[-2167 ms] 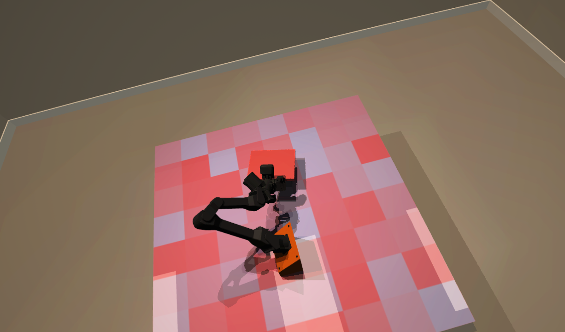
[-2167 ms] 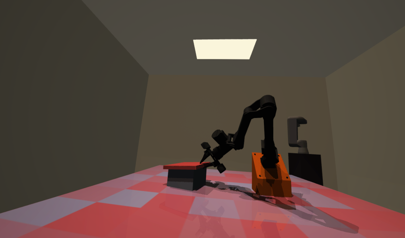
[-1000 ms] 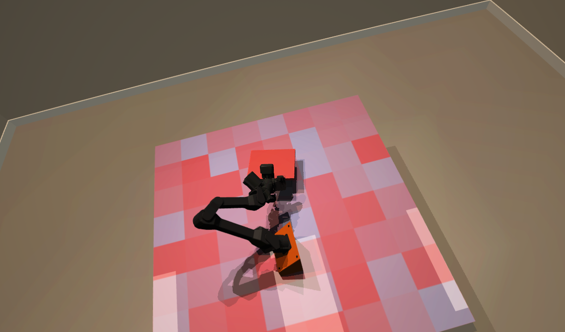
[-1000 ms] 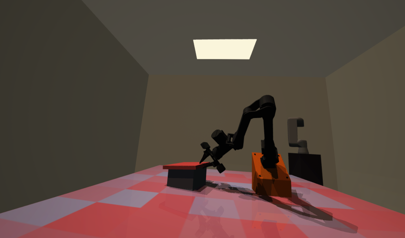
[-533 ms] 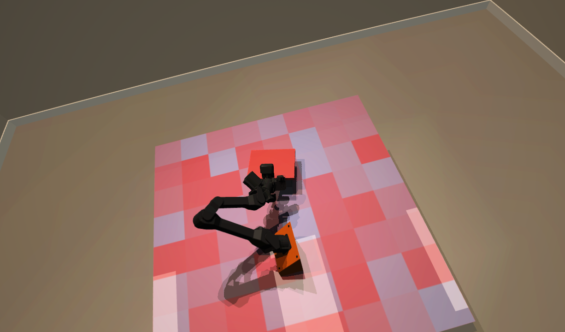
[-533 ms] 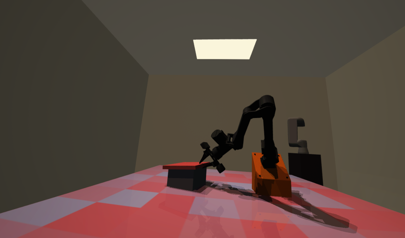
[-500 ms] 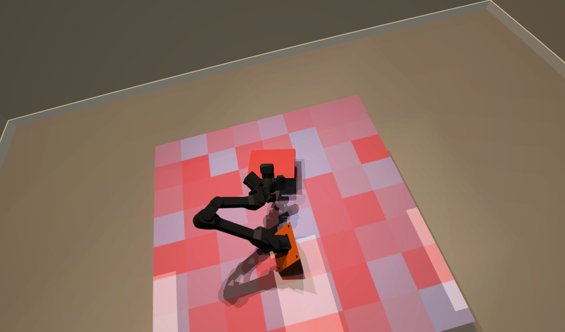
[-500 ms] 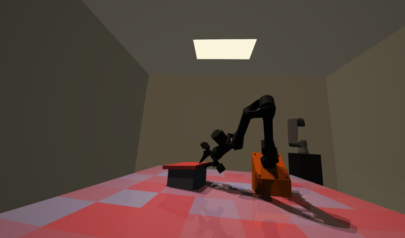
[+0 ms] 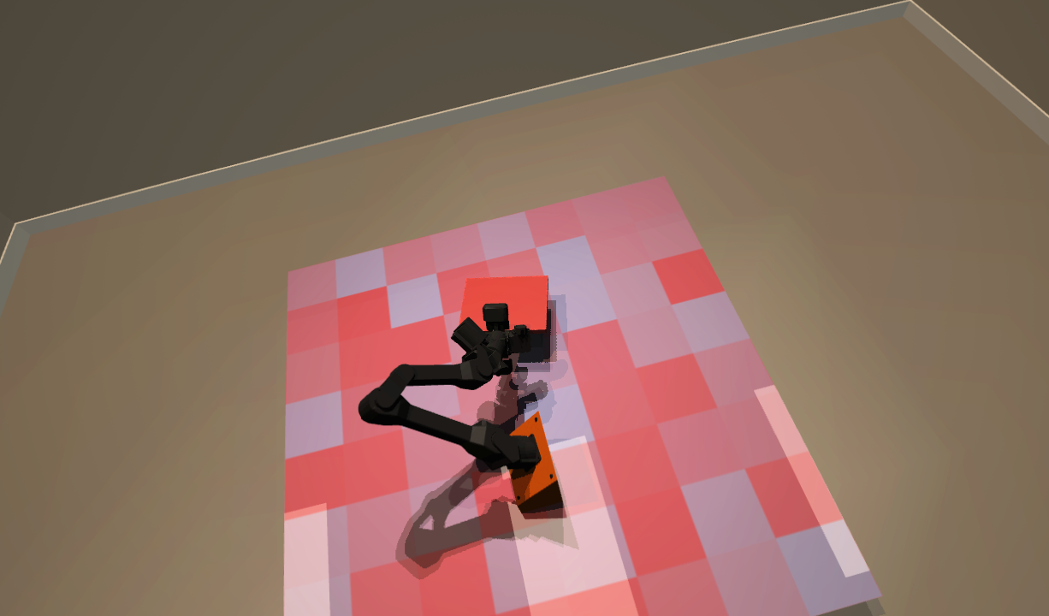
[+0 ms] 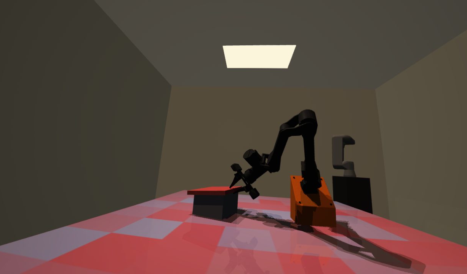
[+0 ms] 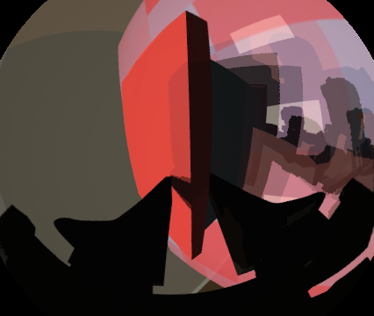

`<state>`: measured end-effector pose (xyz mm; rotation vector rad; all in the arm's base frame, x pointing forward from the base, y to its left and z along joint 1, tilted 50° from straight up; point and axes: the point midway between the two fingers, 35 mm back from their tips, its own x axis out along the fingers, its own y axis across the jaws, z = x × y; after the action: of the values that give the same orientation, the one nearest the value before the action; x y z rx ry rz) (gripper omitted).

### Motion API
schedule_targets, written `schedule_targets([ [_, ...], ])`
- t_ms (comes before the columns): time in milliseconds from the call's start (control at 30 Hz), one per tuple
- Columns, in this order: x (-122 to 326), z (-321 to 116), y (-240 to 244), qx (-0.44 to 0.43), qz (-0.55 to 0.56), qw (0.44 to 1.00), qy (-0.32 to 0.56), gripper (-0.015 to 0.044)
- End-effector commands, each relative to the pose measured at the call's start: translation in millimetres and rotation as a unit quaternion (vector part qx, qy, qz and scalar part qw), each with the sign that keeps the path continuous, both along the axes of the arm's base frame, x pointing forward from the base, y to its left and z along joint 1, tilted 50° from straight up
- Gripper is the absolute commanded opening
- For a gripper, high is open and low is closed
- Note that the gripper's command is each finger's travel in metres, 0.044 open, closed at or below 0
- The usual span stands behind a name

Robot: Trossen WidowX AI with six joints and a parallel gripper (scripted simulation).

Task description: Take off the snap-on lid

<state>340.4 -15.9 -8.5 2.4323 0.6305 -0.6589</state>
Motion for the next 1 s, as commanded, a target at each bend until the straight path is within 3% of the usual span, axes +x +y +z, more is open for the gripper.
schedule_targets([
  [0, 0.2, -0.5, 0.0, 0.0, 0.0, 1.0, 0.001, 0.0],
  [967, 2.8, 15.7, -20.6, -0.001, -0.001, 1.0, 0.001, 0.0],
])
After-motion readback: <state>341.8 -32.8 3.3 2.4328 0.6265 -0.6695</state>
